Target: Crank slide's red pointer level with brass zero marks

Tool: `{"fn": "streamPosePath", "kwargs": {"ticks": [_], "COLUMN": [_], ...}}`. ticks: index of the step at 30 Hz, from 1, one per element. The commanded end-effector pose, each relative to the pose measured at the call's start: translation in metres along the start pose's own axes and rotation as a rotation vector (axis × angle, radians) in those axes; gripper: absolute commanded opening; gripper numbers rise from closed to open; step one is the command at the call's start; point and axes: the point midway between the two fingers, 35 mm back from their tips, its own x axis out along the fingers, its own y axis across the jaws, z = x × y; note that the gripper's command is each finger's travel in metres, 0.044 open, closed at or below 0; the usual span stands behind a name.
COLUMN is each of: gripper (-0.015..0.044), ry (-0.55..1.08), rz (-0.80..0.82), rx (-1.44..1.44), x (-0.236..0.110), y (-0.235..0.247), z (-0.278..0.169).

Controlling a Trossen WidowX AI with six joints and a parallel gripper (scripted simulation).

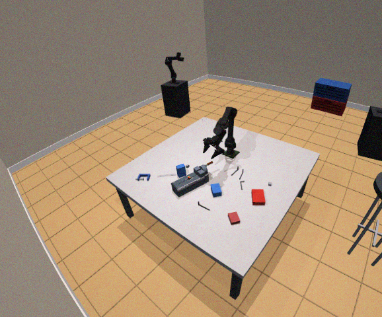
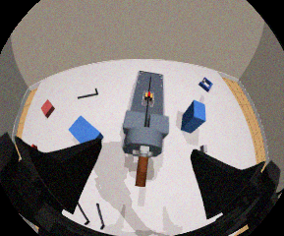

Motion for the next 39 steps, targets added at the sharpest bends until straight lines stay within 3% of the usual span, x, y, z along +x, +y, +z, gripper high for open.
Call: {"fn": "streamPosePath", "kwargs": {"ticks": [1, 39], "gripper": [0.044, 0.044], "ry": [-0.005, -0.005], "rz": [-0.006, -0.006], "rx": [0.006, 0.006], "x": [0.004, 0.058], "y": [-0.002, -0.001], "z": [-0.008, -0.06]}}
